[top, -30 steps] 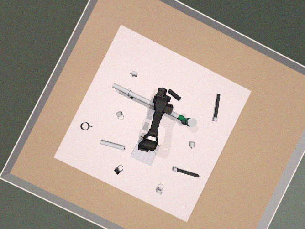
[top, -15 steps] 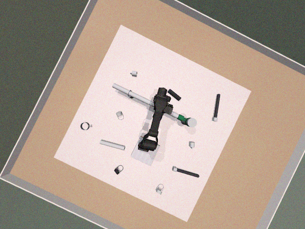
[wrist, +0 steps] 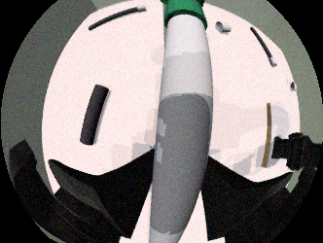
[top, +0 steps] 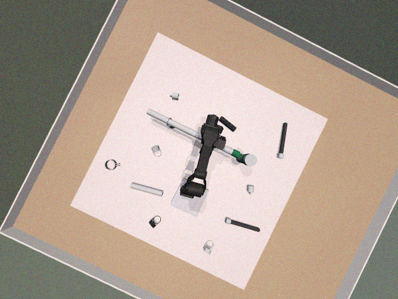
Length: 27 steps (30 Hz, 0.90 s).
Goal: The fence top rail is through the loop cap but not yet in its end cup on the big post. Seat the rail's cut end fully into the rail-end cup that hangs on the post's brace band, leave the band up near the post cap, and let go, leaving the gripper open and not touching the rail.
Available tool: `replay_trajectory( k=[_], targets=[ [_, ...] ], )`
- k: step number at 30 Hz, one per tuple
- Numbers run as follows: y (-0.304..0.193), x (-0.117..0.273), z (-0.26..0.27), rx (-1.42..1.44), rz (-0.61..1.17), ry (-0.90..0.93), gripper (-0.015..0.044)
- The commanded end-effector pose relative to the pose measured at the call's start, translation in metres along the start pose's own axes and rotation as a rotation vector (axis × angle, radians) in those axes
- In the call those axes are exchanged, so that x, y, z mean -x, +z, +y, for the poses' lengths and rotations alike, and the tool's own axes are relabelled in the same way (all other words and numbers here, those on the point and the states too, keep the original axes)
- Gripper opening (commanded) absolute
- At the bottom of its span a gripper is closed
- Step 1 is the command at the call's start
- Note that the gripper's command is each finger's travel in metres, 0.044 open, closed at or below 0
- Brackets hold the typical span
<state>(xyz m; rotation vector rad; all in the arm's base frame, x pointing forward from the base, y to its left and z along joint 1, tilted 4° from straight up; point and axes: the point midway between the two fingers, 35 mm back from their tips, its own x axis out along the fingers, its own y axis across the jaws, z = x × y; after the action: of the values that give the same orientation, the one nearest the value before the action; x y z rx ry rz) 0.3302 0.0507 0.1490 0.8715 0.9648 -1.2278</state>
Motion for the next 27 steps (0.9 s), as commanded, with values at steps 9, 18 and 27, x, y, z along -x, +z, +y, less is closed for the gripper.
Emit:
replay_trajectory(
  k=[9, 18, 27],
  targets=[
    [0.013, 0.002, 0.001, -0.001, -0.013, 0.004, 0.0000],
    [0.019, 0.002, 0.001, -0.001, -0.013, 0.004, 0.0000],
    [0.025, 0.001, 0.001, -0.001, -0.014, 0.005, 0.0000]
  ],
)
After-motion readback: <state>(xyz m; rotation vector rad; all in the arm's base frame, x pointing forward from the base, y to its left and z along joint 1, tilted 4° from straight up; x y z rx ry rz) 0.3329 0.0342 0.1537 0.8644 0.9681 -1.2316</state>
